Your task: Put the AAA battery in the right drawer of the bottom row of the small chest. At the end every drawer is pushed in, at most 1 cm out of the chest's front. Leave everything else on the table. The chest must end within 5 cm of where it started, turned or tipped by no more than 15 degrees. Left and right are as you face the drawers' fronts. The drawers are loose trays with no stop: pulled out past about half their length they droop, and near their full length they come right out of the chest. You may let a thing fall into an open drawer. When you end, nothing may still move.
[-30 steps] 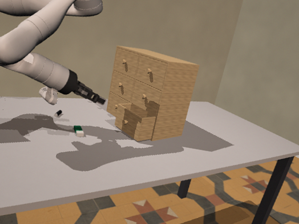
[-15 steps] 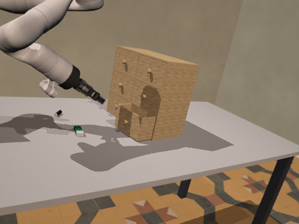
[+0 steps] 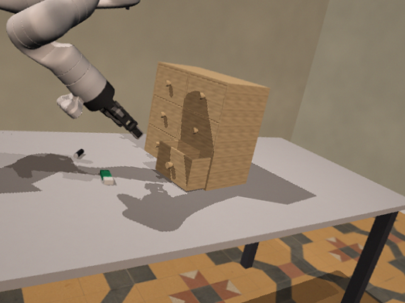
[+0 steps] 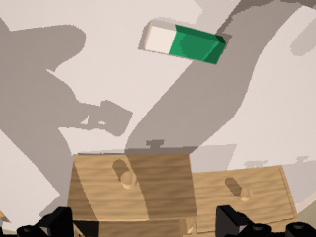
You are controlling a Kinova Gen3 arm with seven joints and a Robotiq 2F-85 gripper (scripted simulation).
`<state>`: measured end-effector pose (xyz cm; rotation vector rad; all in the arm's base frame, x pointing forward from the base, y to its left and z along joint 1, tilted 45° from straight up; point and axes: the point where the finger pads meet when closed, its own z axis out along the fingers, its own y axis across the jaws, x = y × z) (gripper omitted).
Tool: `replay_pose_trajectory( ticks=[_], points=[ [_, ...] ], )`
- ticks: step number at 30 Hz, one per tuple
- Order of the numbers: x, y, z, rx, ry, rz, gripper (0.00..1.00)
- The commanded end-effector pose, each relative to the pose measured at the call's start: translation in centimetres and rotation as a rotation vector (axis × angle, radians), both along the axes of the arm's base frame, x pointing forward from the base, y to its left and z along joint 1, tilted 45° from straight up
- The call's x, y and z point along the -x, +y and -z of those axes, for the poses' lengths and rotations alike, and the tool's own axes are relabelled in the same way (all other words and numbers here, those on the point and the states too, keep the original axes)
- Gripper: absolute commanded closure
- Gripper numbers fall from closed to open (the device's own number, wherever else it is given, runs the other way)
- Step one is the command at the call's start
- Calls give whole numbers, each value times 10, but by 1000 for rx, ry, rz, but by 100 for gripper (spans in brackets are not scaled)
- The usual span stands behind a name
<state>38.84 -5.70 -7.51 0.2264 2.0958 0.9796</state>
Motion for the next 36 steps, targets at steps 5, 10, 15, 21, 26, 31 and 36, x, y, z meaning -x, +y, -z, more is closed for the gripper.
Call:
replay_pose_trajectory(
  ticks=[5, 10, 15, 21, 26, 31, 36],
  points=[
    [-7, -2, -9, 27, 36, -68, 0],
    [-7, -3, -10, 34, 64, -96, 0],
    [-7, -5, -11, 45, 111, -144, 0],
    [-7, -7, -13, 59, 166, -201, 0],
    [-7, -7, -14, 66, 194, -229, 0],
    [-8, -9, -16, 77, 239, -275, 0],
    [-8, -11, -17, 88, 284, -321, 0]
  ],
)
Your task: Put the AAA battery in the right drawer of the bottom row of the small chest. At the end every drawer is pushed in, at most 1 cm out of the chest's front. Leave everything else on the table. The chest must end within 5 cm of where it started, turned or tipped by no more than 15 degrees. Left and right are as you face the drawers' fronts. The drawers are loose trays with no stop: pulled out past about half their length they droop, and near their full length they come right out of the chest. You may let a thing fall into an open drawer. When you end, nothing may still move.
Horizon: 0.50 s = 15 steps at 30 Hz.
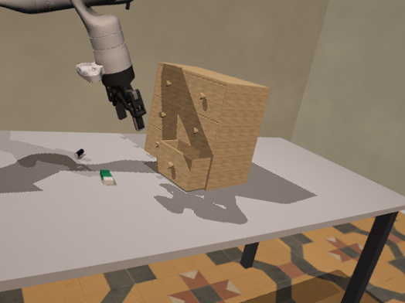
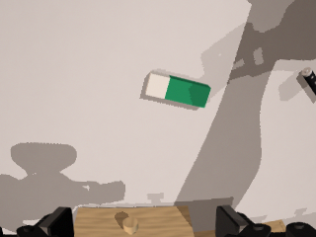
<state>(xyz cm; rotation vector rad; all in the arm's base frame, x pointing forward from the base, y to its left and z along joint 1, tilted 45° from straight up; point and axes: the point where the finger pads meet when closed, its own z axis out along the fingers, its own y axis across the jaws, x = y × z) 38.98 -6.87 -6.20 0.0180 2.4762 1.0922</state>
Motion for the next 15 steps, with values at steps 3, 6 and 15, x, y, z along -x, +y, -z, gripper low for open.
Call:
replay_pose_trajectory(
  ticks=[3, 6, 15],
  points=[
    [-6, 0, -5, 17, 20, -52, 0],
    [-6, 0, -5, 19, 28, -61, 0],
    [-6, -3, -8, 37, 103, -136, 0]
  ],
)
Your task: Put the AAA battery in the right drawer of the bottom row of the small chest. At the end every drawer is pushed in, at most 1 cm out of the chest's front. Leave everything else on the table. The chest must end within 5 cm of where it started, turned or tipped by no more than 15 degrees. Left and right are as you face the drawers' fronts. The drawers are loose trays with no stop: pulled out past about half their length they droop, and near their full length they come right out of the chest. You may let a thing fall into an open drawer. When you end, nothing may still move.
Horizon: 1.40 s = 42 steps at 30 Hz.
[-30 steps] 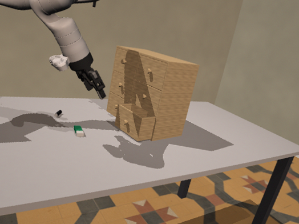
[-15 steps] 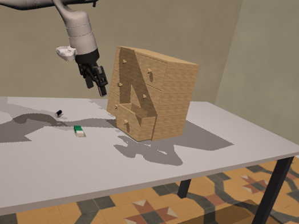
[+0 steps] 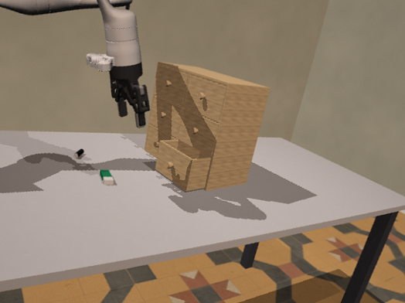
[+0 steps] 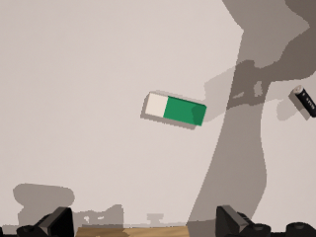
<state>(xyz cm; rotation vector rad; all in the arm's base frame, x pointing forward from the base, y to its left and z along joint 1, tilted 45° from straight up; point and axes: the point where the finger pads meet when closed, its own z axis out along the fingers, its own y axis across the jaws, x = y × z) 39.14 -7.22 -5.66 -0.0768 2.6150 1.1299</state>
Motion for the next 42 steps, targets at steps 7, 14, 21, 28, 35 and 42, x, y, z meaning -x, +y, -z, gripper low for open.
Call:
replay_pose_trajectory(
  ticks=[7, 14, 21, 28, 35, 42],
  points=[
    [-5, 0, -4, 17, 35, -61, 0],
    [-5, -2, -5, 29, 83, -110, 0],
    [-5, -3, -7, 39, 123, -151, 0],
    [-5, -4, -7, 45, 146, -173, 0],
    [-5, -5, -8, 50, 167, -195, 0],
    [-5, -5, -8, 52, 177, -205, 0]
  ],
)
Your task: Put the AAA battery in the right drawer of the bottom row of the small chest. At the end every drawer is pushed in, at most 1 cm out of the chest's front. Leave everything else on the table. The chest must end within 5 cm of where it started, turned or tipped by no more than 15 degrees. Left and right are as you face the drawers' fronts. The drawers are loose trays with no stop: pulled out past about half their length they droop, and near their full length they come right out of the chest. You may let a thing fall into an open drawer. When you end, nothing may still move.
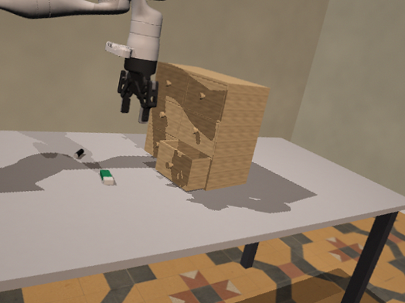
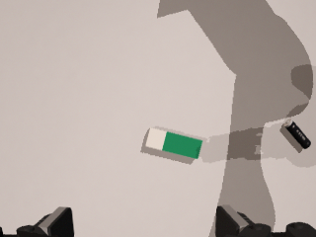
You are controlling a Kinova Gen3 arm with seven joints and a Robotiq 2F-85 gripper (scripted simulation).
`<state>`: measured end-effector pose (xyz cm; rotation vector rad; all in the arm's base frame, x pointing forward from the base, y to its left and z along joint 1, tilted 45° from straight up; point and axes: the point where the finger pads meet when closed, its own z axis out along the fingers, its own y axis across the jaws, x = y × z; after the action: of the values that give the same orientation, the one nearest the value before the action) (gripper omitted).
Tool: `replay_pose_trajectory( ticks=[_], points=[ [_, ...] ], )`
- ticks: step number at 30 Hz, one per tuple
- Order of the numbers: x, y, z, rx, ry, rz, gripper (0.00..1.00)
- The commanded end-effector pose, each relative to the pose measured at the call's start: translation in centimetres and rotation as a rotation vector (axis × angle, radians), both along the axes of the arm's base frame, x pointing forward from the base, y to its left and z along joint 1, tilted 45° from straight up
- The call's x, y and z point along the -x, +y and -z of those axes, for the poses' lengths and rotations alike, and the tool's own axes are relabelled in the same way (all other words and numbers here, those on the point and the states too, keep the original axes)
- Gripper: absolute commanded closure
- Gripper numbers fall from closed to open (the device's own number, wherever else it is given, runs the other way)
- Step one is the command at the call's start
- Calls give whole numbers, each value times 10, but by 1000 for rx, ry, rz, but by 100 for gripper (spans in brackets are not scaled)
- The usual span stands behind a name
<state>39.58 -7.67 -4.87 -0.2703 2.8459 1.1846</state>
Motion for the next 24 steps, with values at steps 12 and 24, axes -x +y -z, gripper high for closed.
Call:
replay_pose_trajectory(
  ticks=[12, 24],
  points=[
    [-1, -1, -1, 3, 6, -8, 0],
    [-1, -1, -1, 3, 6, -8, 0]
  ],
)
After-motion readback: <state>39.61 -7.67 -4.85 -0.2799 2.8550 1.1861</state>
